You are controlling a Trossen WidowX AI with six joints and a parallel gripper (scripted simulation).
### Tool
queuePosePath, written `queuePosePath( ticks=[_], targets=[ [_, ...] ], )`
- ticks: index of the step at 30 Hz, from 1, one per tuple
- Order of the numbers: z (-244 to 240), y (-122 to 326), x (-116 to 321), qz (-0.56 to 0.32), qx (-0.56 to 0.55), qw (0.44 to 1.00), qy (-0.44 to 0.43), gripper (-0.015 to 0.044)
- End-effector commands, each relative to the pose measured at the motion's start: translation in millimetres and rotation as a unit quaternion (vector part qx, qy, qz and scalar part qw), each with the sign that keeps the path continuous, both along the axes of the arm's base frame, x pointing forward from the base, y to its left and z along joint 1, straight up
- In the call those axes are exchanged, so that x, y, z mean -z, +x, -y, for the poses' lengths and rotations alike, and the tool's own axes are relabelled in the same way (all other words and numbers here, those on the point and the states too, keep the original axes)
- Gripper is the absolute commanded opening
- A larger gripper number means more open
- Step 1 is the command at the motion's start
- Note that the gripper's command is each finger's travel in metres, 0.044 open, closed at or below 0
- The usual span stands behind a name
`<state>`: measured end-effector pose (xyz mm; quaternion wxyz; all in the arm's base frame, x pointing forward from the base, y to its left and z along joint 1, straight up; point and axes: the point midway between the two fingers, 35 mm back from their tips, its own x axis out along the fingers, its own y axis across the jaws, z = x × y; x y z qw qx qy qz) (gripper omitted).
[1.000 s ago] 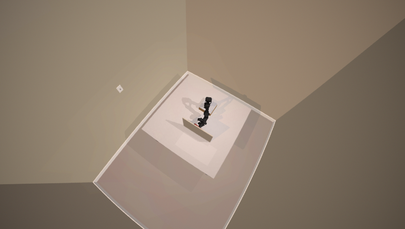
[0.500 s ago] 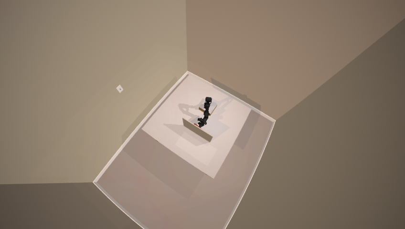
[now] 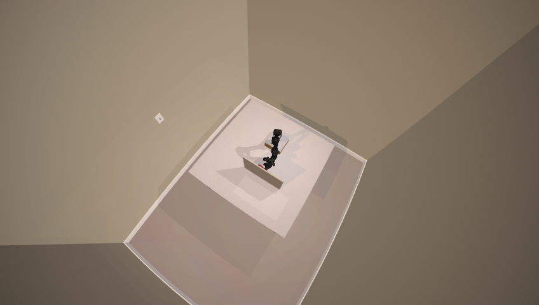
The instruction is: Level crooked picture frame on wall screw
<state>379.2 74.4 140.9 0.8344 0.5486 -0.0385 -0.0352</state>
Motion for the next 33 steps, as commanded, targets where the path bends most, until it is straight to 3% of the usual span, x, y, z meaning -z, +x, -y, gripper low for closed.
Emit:
queuePosePath(
  ticks=[1,33],
  targets=[
    [-0.9,0.1,-1.9,0.001,0.0,1.0,0.001,0.0],
    [-5.0,0.3,-11.6,0.001,0.0,1.0,0.001,0.0]
  ],
)
